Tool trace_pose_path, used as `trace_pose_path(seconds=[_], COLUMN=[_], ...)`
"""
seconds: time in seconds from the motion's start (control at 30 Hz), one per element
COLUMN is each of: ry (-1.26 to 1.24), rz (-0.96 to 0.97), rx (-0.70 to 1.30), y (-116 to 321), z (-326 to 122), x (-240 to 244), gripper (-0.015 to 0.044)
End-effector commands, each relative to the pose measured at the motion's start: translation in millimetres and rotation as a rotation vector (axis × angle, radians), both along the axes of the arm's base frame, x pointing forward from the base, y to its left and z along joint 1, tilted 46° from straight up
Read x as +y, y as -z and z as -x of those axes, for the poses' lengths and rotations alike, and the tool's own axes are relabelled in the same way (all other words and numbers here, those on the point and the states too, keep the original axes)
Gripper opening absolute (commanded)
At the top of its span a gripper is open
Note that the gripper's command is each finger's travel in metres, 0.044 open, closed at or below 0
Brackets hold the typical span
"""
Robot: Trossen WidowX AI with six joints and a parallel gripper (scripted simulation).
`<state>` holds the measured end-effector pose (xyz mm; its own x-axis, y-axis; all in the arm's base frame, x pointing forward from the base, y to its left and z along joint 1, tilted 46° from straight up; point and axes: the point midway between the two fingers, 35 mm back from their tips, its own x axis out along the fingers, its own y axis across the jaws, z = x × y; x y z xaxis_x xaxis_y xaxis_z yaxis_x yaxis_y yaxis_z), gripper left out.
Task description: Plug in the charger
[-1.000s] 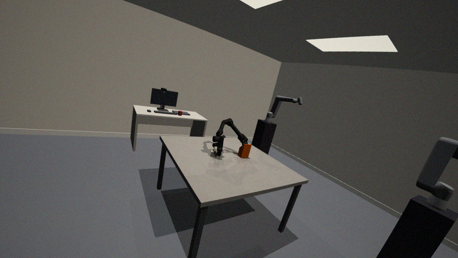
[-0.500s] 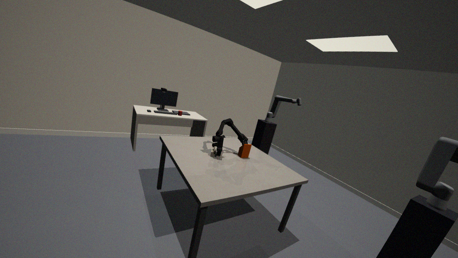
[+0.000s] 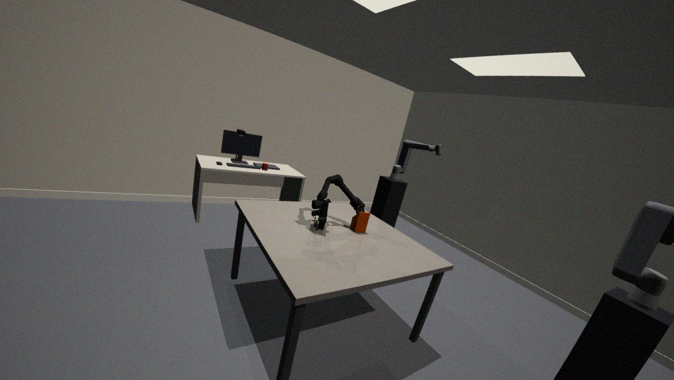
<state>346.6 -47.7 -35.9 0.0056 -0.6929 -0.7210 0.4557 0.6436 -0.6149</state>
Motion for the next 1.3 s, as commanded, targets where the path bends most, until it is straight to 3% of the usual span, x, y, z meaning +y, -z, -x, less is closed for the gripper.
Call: trace_pose_path(seconds=[0.0,1.27], ry=[-0.003,-0.003], rz=[0.003,0.003], rx=[0.003,0.003], y=[-1,-6], z=[-2,-14], x=[-1,-5], gripper=[0.0000,0.0000])
